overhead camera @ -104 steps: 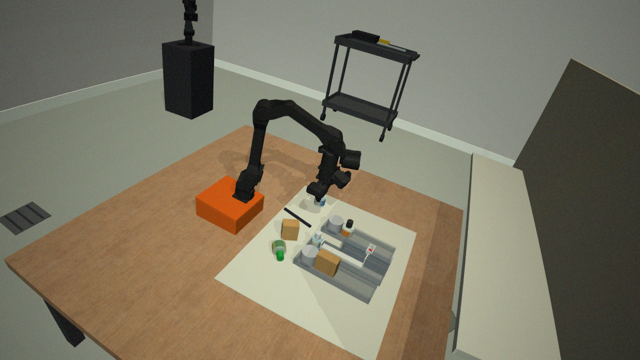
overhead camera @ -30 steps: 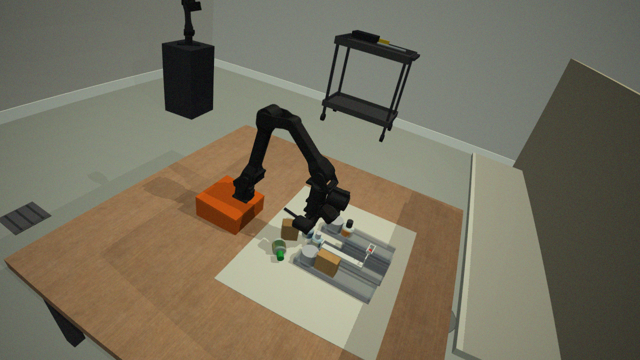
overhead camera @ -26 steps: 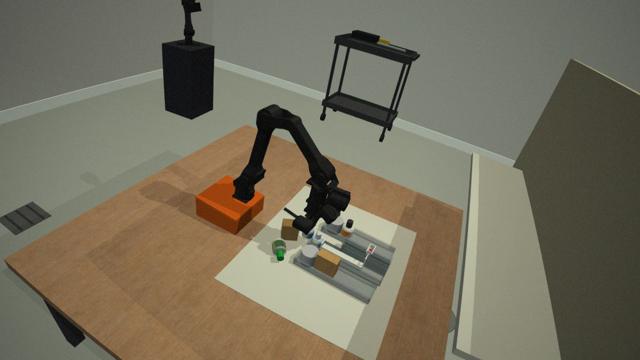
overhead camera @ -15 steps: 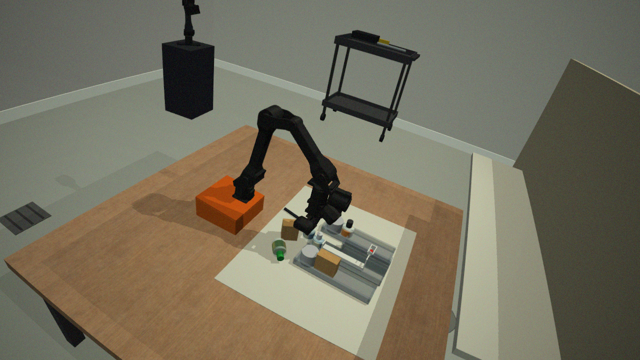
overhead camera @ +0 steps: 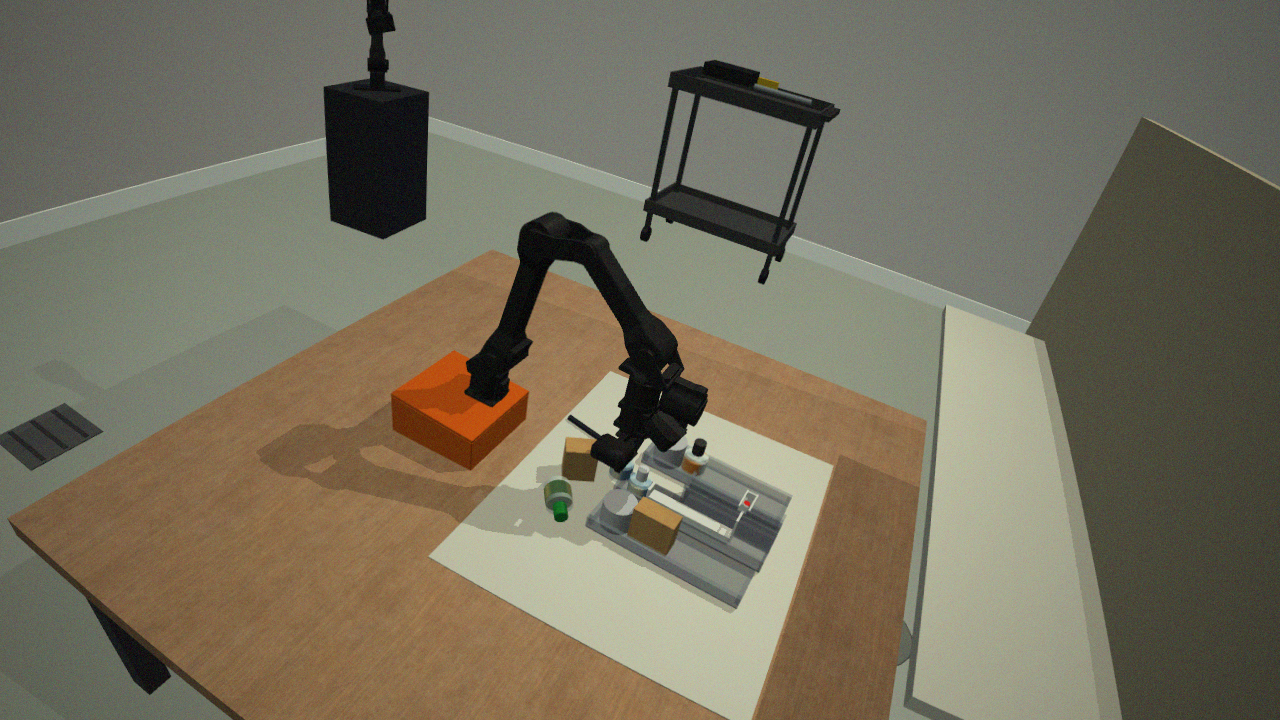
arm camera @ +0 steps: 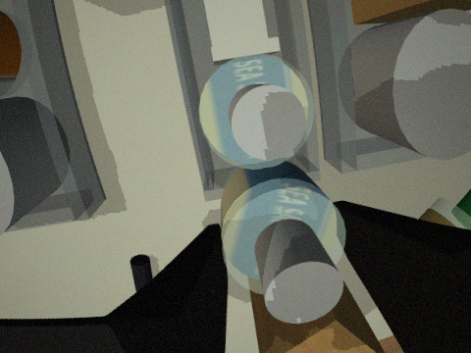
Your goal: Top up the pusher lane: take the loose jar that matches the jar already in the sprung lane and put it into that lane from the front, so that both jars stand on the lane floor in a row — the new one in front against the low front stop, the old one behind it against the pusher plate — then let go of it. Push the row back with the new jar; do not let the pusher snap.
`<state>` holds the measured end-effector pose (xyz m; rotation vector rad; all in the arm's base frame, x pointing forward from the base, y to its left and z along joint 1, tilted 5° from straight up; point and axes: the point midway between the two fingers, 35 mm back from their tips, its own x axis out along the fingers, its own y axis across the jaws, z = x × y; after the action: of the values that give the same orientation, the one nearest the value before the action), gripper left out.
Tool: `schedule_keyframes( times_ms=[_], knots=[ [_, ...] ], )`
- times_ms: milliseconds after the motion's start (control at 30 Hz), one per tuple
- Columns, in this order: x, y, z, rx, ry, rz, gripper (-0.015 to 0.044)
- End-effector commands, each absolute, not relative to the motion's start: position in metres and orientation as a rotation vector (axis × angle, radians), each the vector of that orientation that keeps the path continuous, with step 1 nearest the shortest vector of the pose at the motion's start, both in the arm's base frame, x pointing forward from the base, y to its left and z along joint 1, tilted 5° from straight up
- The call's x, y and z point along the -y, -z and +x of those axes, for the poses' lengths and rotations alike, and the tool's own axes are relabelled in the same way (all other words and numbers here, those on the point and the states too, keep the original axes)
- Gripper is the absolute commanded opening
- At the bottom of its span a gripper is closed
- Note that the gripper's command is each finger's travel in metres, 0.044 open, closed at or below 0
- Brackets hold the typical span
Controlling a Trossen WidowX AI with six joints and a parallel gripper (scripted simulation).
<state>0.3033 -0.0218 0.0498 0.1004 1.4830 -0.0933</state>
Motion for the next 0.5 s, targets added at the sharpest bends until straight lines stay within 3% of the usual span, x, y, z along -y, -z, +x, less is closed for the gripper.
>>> schedule_keyframes(
  times_ms=[0,467],
  knots=[
    [0.0227,-0.0533,0.3149,-1.455,0.089,0.097,0.0],
    [0.0235,-0.0546,0.3215,-1.454,0.089,0.097,0.0]
  ],
)
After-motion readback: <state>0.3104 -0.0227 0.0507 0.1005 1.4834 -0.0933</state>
